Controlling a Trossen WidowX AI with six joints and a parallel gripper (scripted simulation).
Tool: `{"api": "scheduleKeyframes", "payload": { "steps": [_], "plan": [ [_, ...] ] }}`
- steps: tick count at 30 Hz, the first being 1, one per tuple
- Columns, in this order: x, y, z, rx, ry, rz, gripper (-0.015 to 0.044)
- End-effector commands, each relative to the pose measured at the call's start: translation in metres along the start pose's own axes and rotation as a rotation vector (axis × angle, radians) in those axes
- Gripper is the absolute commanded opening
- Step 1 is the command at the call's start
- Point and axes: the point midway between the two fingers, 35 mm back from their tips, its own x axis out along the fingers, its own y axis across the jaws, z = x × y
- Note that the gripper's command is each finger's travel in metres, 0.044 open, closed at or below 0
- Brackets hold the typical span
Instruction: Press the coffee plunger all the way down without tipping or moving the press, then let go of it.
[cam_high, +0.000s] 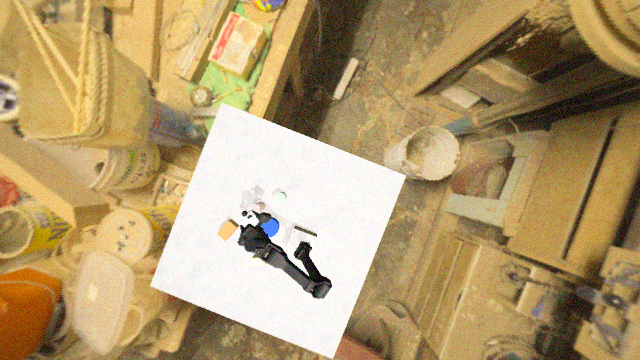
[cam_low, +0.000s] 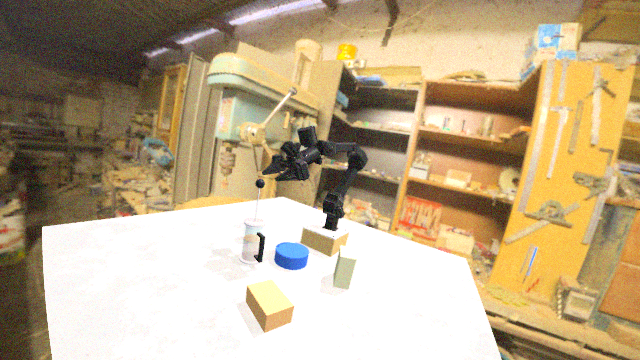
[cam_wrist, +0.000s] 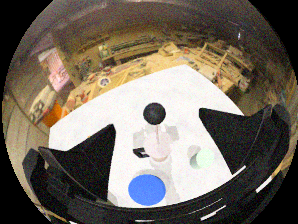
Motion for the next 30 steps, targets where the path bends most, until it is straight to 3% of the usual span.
{"api": "scheduleKeyframes", "payload": {
  "steps": [1,25,30],
  "plan": [
    [0.003,0.000,-0.003,-0.005,-0.002,0.004,0.0440],
    [0.040,0.001,-0.004,-0.006,-0.004,0.005,0.0440],
    [0.040,0.001,-0.004,-0.006,-0.004,0.005,0.0309]
  ]
}}
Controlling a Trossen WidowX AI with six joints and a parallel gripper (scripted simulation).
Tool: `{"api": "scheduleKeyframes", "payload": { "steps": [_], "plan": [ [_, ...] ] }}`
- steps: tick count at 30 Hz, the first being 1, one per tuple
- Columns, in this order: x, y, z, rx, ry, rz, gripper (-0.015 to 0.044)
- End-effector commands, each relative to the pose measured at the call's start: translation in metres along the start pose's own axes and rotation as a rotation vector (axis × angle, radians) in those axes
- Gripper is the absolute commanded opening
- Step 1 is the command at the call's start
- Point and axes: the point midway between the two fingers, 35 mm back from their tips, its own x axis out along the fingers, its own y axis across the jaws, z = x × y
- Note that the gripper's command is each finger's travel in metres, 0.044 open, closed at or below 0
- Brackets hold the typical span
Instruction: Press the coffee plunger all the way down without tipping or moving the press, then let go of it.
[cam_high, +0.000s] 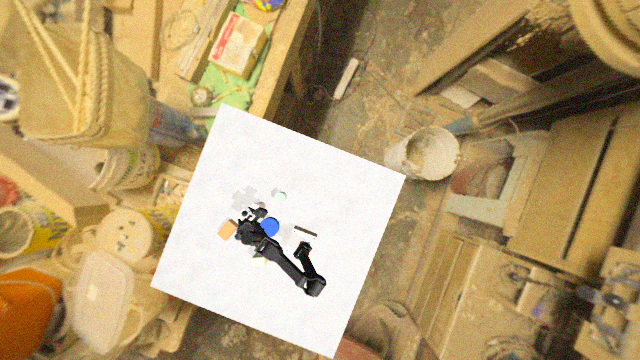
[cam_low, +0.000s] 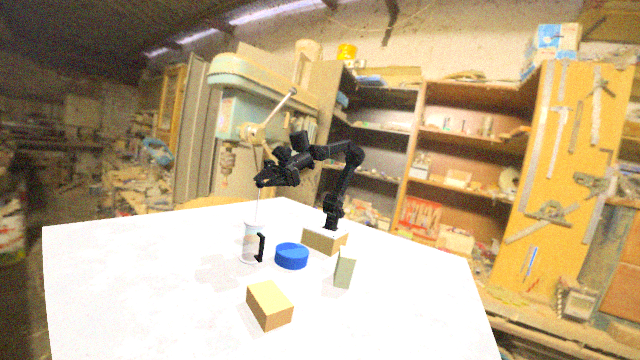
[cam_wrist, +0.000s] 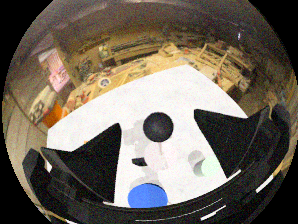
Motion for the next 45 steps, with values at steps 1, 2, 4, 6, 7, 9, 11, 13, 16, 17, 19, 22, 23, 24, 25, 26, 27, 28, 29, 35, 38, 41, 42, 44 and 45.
{"api": "scheduleKeyframes", "payload": {
  "steps": [1,2,4,6,7,9,11,13,16,17,19,22,23,24,25,26,27,28,29,35,38,41,42,44,45],
  "plan": [
    [0.002,0.001,-0.001,-0.006,0.004,0.004,0.0282],
    [0.002,0.001,-0.001,-0.006,0.004,0.004,0.0256],
    [0.002,0.001,-0.001,-0.006,0.004,0.004,0.0204],
    [0.002,0.001,-0.001,-0.006,0.004,0.004,0.0151],
    [0.002,0.001,-0.001,-0.006,0.004,0.004,0.0125],
    [0.002,0.001,-0.001,-0.006,0.004,0.004,0.0122],
    [0.002,0.001,-0.001,-0.006,0.004,0.004,0.0122],
    [0.002,0.001,-0.001,-0.006,0.004,0.004,0.0122],
    [0.002,0.001,-0.001,-0.006,0.004,0.004,0.0122],
    [0.002,0.001,-0.001,-0.006,0.004,0.004,0.0122],
    [0.003,0.001,-0.002,-0.006,0.004,0.004,0.0122],
    [0.005,0.001,-0.004,-0.006,0.004,0.004,0.0122],
    [0.006,0.001,-0.005,-0.006,0.004,0.004,0.0122],
    [0.007,0.001,-0.007,-0.006,0.004,0.004,0.0122],
    [0.008,0.001,-0.008,-0.006,0.004,0.004,0.0122],
    [0.010,0.001,-0.009,-0.006,0.004,0.004,0.0122],
    [0.011,0.001,-0.010,-0.006,0.004,0.004,0.0122],
    [0.012,0.001,-0.012,-0.006,0.004,0.004,0.0122],
    [0.013,0.001,-0.013,-0.006,0.004,0.004,0.0122],
    [0.020,0.001,-0.020,-0.006,0.004,0.004,0.0122],
    [0.023,0.001,-0.024,-0.006,0.004,0.004,0.0122],
    [0.026,0.001,-0.028,-0.006,0.004,0.004,0.0122],
    [0.027,0.001,-0.029,-0.006,0.004,0.004,0.0122],
    [0.029,0.001,-0.032,-0.006,0.004,0.004,0.0122],
    [0.030,0.001,-0.033,-0.006,0.004,0.004,0.0122]
  ]
}}
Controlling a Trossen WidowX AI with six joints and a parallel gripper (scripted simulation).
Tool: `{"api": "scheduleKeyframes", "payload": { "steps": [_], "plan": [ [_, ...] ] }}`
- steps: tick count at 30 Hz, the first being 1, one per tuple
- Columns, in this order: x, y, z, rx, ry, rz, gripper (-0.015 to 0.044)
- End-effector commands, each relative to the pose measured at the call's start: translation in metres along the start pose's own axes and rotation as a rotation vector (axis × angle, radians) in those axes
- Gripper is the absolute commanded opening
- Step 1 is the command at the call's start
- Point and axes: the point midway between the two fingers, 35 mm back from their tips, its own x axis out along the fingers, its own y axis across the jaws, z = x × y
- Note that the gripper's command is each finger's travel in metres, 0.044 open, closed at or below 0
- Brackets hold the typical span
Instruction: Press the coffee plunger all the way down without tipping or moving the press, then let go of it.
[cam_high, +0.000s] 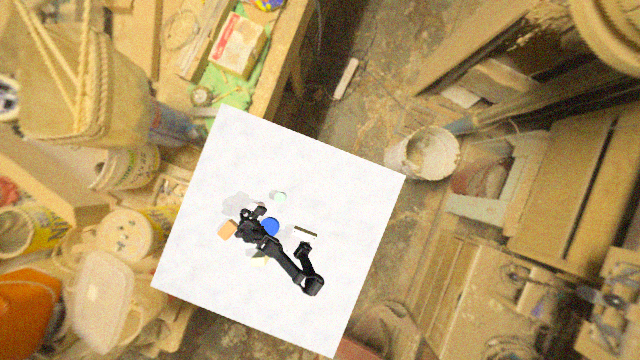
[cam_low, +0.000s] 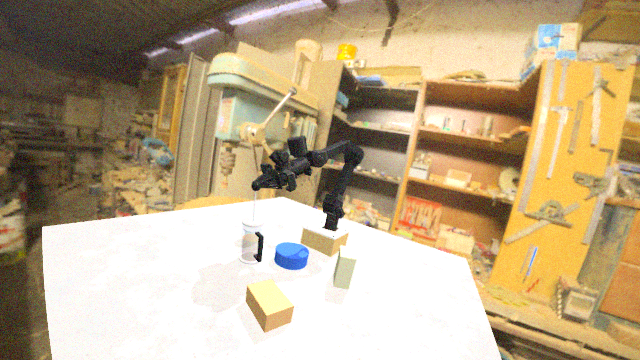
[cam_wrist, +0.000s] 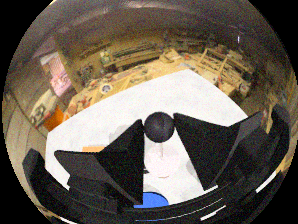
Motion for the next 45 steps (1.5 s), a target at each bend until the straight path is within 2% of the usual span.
{"api": "scheduleKeyframes", "payload": {
  "steps": [1,45],
  "plan": [
    [0.011,0.001,-0.028,-0.009,0.062,0.003,0.0122],
    [0.054,-0.001,-0.074,-0.009,0.061,0.003,0.0122]
  ]
}}
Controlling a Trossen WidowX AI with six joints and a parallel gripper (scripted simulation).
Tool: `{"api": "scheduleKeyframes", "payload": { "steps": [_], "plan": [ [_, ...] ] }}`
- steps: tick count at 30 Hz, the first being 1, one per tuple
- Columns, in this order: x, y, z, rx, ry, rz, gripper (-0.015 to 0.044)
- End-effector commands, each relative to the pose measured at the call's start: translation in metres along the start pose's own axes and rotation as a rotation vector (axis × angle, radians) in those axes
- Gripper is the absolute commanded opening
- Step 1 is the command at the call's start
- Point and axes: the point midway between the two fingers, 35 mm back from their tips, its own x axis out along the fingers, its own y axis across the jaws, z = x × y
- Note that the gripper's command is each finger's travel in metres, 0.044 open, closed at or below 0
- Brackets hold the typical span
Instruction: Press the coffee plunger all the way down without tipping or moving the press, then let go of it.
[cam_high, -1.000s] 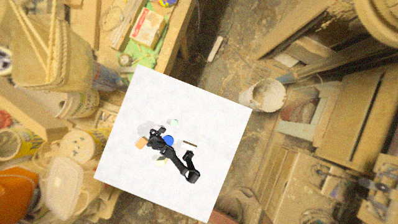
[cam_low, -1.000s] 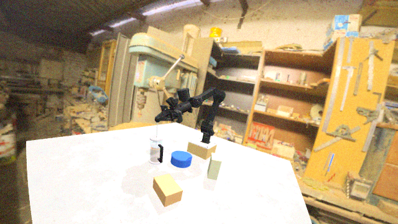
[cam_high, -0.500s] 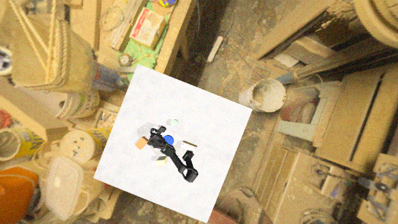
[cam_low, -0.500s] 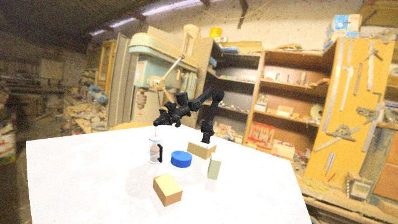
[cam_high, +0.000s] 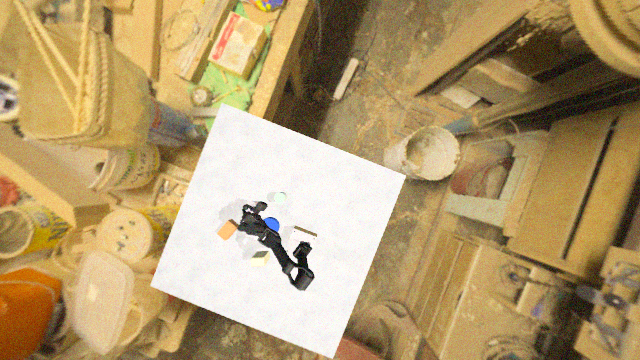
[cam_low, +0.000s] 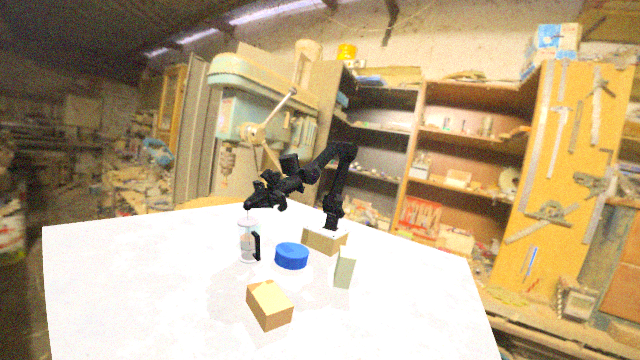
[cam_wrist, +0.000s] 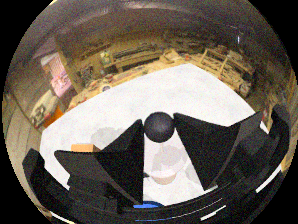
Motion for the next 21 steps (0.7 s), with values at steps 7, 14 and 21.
{"api": "scheduleKeyframes", "payload": {
  "steps": [7,14,21],
  "plan": [
    [0.0100,-0.0002,-0.0208,-0.010,0.068,0.002,0.0122],
    [0.0113,-0.0002,-0.0193,-0.010,0.068,0.002,0.0122],
    [0.0124,-0.0001,-0.0183,-0.010,0.067,0.002,0.0122]
  ]
}}
